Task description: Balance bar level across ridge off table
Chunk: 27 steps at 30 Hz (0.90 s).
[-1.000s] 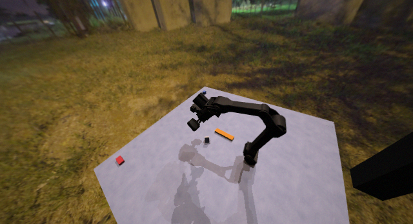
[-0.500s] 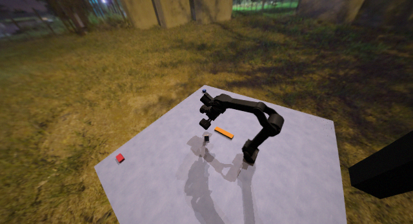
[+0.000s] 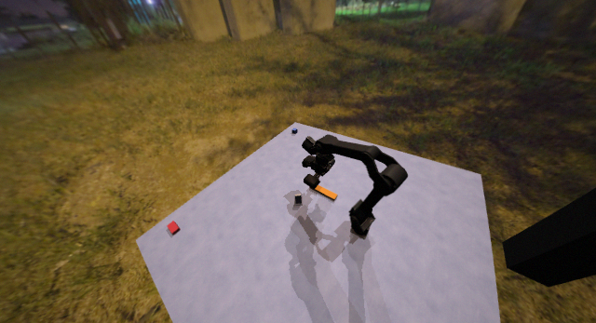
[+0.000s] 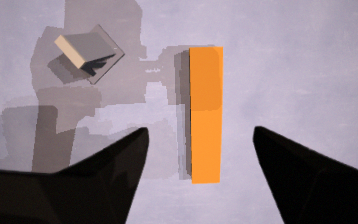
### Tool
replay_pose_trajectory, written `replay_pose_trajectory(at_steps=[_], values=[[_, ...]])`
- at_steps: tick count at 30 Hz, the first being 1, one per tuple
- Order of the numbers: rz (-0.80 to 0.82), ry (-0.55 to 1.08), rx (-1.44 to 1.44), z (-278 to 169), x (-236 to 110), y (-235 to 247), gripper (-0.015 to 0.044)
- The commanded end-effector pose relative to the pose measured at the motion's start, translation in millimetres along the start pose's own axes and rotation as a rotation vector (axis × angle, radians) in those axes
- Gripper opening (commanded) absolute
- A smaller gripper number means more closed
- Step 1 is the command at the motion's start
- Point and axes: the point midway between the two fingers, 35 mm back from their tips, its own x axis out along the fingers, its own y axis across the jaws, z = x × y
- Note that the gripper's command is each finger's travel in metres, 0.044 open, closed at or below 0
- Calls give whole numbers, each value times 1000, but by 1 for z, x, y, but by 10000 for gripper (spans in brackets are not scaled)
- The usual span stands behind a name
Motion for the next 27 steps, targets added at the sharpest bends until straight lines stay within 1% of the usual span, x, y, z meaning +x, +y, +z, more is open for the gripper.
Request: replay_pose_trajectory(at_steps=[1,7,13,21,27], values=[[24,81,-2,-20,9,-7,315],[57,169,3,-44,16,-16,315],[59,172,4,-45,19,-16,315],[59,172,4,-53,59,-13,315],[59,172,4,-53,61,-13,315]])
